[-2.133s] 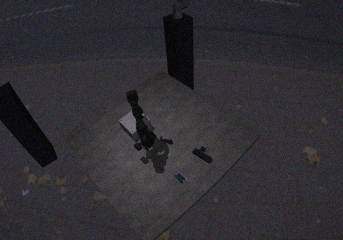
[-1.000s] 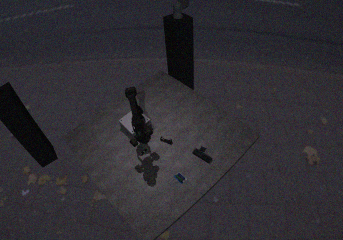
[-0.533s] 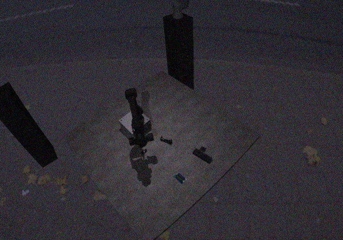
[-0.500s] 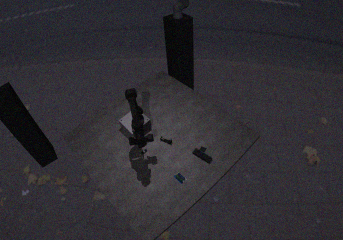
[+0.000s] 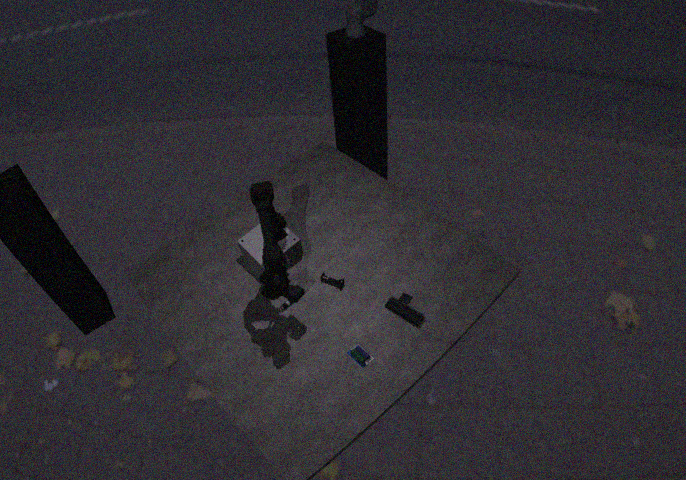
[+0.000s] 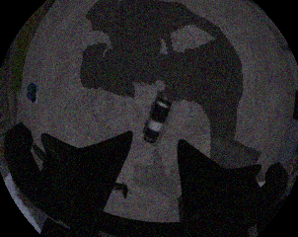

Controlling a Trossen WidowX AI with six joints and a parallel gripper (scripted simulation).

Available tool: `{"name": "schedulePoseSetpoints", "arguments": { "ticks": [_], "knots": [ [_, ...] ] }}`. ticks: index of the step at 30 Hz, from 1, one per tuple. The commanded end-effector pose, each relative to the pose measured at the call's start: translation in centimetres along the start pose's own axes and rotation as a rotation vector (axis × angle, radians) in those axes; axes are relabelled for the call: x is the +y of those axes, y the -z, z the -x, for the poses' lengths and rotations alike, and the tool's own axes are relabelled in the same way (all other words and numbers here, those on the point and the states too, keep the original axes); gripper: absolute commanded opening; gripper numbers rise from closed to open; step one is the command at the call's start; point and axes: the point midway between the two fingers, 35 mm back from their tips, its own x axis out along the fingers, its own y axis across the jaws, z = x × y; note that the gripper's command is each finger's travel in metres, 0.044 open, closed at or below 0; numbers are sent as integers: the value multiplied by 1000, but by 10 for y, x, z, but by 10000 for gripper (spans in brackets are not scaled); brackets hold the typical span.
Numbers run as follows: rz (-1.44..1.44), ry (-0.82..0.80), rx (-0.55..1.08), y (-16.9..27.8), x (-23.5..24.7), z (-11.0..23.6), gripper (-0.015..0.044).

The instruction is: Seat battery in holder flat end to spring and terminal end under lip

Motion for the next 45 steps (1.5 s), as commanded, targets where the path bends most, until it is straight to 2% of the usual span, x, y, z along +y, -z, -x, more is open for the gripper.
{"name": "schedulePoseSetpoints", "arguments": {
  "ticks": [1, 10, 42, 45],
  "knots": [
    [-202, -5, 6, -1, -1, -9, 221],
    [-202, -5, 6, -1, -1, -10, 221],
    [-202, -5, 6, 0, -1, -59, 221],
    [-202, -5, 6, 0, -1, -59, 143]
  ]
}}
